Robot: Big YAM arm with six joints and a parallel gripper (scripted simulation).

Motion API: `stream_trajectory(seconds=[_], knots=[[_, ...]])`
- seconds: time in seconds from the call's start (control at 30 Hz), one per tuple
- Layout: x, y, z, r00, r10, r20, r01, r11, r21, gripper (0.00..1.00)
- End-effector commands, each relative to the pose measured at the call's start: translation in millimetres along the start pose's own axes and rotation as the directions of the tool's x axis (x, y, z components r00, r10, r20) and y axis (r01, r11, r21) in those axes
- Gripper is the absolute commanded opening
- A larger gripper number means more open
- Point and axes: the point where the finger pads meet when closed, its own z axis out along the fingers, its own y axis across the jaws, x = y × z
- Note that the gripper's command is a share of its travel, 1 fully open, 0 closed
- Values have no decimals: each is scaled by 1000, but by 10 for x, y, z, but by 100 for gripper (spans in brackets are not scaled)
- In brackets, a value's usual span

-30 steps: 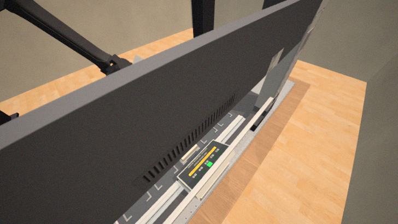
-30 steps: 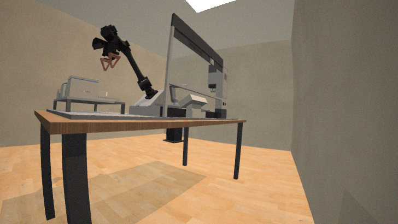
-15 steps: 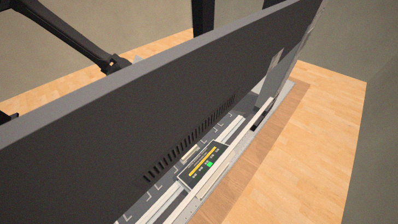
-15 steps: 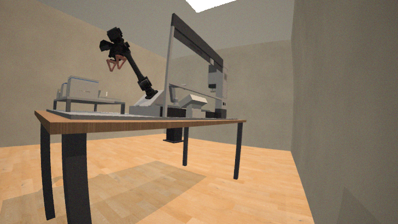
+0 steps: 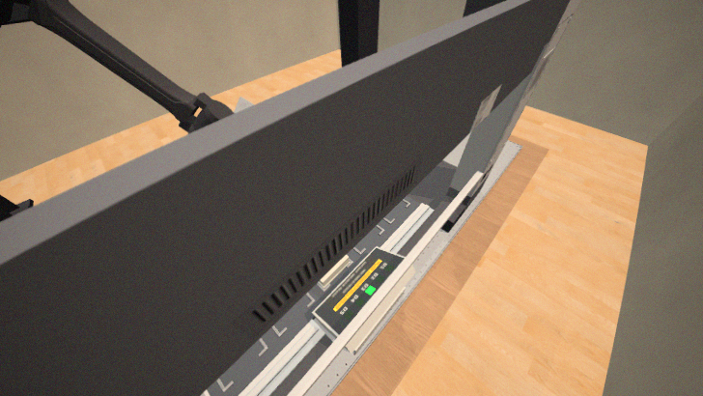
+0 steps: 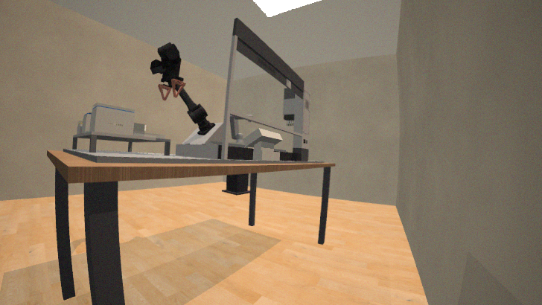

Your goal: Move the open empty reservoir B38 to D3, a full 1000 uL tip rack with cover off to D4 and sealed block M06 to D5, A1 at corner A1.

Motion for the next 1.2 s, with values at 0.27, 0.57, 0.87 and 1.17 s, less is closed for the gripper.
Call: stream_trajectory(seconds=[0.27, 0.57, 0.87, 1.17], knots=[[388, -21, -105, 999, 40, 9, -40, 999, -21, 100], [349, -161, -59, 999, 43, 7, -43, 999, -10, 100], [351, -583, -59, 999, 52, 16, -52, 998, -19, 100], [365, -932, -61, 999, 51, 19, -51, 999, -18, 100]])
